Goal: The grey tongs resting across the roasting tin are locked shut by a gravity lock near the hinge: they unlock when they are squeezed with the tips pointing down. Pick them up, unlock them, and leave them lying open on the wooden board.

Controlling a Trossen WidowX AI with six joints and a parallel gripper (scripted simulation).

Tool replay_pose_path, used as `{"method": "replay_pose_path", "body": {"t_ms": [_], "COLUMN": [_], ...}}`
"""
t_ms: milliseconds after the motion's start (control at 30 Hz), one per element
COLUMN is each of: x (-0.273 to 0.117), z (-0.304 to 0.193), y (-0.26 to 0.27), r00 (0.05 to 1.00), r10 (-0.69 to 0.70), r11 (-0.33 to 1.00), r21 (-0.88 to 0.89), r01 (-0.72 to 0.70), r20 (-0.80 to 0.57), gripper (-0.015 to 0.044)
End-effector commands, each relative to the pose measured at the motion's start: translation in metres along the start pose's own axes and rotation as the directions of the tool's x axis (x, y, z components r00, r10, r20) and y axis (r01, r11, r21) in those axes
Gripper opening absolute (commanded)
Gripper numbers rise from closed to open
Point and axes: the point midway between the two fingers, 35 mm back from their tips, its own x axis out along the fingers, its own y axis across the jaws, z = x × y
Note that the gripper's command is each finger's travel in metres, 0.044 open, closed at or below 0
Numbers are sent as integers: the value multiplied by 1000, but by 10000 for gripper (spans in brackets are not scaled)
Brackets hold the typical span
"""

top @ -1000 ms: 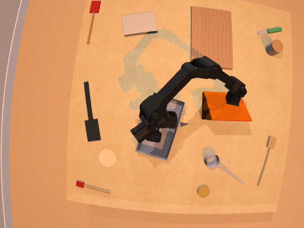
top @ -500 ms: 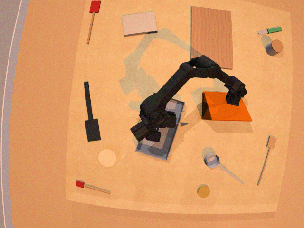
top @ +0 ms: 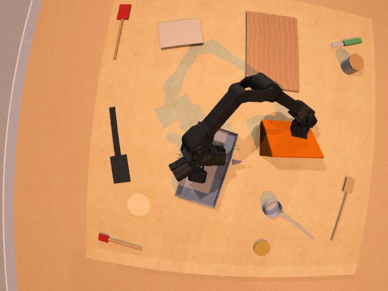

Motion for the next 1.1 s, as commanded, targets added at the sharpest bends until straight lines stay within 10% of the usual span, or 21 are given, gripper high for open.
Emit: {"method": "replay_pose_path", "body": {"t_ms": [0, 433, 867, 1067], "x": [9, 25, 21, 21], "z": [1, 2, 1, 1], "y": [1, 2, 2, 2], "r00": [1000, 1000, 1000, 1000], "r10": [5, 6, 3, 3], "r11": [1000, 1000, 1000, 1000], "r21": [-3, -3, 0, 0], "r01": [-5, -6, -3, -3], "r20": [2, 2, 2, 2], "gripper": [440, 440, 99, 59]}}
